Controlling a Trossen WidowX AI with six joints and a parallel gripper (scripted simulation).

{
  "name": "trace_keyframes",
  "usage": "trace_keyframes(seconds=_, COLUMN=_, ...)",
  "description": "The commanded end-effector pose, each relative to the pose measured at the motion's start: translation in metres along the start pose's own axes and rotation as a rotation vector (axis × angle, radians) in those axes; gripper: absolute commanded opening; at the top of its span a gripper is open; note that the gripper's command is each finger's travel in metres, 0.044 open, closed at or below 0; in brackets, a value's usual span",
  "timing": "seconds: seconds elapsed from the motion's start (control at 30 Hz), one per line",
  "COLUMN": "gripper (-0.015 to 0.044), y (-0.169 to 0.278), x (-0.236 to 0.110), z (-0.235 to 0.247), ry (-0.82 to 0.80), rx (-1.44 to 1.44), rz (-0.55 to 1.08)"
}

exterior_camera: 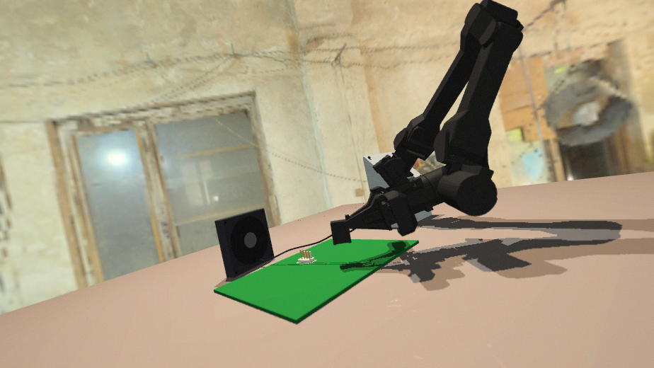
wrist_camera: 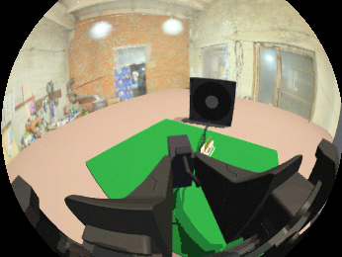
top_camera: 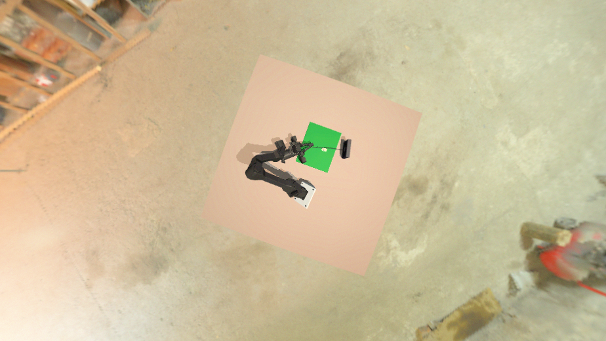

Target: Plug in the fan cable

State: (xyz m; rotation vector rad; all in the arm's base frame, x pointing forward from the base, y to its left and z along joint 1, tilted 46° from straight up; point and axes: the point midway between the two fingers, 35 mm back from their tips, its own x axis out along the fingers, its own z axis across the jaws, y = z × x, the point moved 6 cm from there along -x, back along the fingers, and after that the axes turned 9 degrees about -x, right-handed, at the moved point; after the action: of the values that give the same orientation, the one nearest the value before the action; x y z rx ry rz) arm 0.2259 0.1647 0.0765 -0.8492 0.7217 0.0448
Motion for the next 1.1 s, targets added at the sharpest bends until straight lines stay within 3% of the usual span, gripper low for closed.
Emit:
trace_keyframes(seconds=0.0, gripper=0.0000, y=0.004, x=0.001, z=0.000, ry=0.002, rx=-0.003, rz=-0.005)
trace_keyframes(seconds=1.07, gripper=0.0000, y=0.031, x=0.006, z=0.005, ry=0.002, rx=-0.003, rz=-0.005)
